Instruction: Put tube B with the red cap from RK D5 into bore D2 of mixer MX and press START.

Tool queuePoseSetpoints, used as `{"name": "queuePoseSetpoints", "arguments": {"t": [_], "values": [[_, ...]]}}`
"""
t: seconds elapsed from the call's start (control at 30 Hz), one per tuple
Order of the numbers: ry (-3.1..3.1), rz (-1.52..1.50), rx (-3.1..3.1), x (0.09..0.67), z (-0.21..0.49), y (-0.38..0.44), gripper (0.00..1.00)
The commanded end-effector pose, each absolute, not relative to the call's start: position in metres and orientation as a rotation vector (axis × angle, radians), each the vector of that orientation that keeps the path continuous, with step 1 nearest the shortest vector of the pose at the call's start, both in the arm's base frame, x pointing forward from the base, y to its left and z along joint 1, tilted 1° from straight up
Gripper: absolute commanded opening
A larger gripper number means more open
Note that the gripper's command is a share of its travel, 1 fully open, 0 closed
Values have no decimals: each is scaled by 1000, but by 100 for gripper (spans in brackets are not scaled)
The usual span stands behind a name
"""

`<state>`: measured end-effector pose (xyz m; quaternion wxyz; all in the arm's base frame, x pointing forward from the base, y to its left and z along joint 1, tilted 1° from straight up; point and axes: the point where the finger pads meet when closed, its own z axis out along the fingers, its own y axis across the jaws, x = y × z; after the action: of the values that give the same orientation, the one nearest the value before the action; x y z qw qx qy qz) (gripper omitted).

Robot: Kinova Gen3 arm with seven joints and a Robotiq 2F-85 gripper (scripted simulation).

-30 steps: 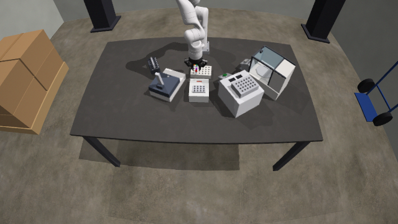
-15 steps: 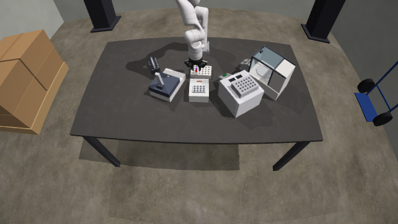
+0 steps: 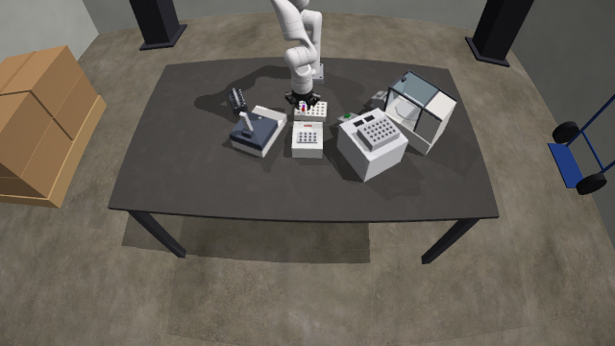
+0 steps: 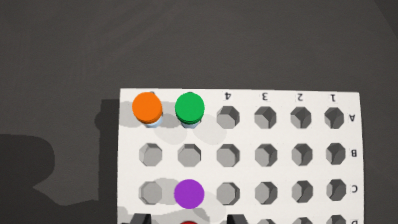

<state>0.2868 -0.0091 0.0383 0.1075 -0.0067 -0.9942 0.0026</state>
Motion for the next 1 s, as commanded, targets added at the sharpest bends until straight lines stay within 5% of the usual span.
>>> {"name": "queuePoseSetpoints", "arguments": {"t": [0.0, 0.67, 0.7, 0.97], "values": [[-2927, 8, -20, 287, 38, -9, 42], [-2927, 8, -20, 287, 34, -9, 42], [-2927, 8, -20, 287, 35, -9, 10], [-2927, 8, -20, 287, 35, -9, 10]]}}
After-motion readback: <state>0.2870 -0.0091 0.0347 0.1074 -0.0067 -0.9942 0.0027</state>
